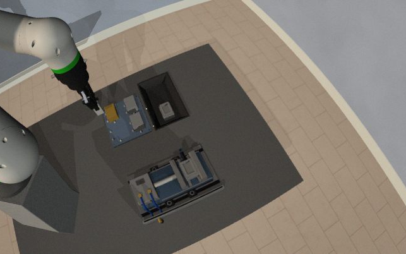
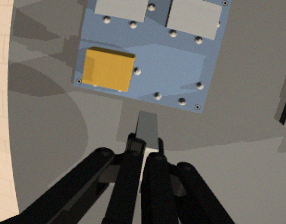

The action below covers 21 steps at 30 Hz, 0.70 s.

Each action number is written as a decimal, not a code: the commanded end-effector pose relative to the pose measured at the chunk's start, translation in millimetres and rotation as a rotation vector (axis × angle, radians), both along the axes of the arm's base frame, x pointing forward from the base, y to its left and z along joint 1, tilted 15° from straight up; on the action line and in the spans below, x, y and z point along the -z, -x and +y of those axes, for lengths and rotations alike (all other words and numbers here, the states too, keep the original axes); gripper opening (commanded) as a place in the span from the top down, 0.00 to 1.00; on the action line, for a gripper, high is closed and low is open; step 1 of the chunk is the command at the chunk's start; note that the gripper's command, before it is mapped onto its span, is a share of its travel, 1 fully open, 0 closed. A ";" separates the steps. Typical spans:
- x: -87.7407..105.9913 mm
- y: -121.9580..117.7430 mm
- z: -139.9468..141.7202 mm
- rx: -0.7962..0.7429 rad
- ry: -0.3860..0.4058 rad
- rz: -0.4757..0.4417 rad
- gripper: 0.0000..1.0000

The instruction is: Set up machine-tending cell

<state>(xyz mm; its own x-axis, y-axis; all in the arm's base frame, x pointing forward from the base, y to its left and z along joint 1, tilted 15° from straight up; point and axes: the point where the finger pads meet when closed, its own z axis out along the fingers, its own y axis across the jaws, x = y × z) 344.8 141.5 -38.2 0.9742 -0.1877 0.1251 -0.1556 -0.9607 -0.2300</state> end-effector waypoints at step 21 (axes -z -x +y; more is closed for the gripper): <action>22.3 -4.1 4.9 0.000 0.000 0.000 1.00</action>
<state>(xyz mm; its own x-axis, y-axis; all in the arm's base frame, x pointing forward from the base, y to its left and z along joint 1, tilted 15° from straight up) 348.7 146.3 -60.1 0.9742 -0.1877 0.1251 -0.1555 -0.9607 -0.2301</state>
